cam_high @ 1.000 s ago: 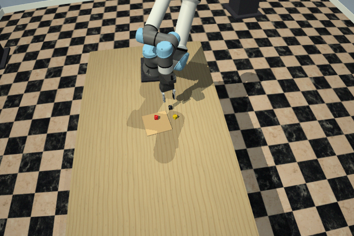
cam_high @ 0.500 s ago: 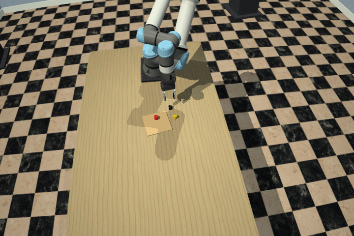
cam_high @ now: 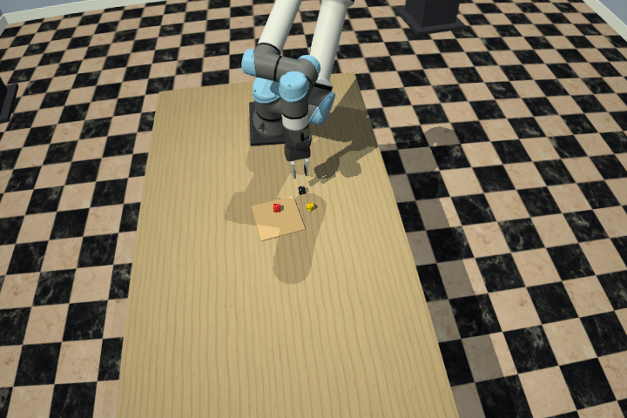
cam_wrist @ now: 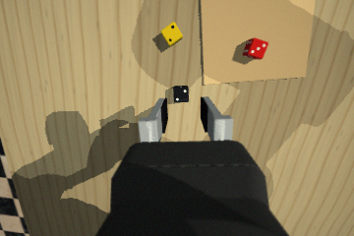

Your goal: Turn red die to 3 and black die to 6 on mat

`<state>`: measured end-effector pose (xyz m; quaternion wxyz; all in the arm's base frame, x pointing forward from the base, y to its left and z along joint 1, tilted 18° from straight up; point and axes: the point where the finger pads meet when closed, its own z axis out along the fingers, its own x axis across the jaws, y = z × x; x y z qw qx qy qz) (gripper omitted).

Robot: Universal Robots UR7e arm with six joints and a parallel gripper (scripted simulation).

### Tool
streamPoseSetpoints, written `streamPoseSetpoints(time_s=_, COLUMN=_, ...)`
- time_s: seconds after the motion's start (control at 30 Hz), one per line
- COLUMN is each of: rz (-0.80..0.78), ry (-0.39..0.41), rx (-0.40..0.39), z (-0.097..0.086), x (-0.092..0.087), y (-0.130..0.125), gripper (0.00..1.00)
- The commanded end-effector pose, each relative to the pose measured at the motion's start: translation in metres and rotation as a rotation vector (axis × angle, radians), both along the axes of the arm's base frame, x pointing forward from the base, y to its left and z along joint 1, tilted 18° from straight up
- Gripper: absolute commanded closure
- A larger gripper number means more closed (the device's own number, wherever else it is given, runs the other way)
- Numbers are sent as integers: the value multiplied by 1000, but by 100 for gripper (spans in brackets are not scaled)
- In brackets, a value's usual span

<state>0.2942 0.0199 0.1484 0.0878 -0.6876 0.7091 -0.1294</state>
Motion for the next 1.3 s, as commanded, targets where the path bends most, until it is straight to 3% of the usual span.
streamPoseSetpoints(time_s=0.0, rz=1, ry=2, rx=1, z=-2, x=-1, y=1, gripper=30)
streamPoseSetpoints(time_s=0.8, rz=1, ry=2, rx=1, z=-3, x=-1, y=1, gripper=30)
streamPoseSetpoints(time_s=1.27, rz=1, ry=3, rx=1, z=-12, x=2, y=1, gripper=30)
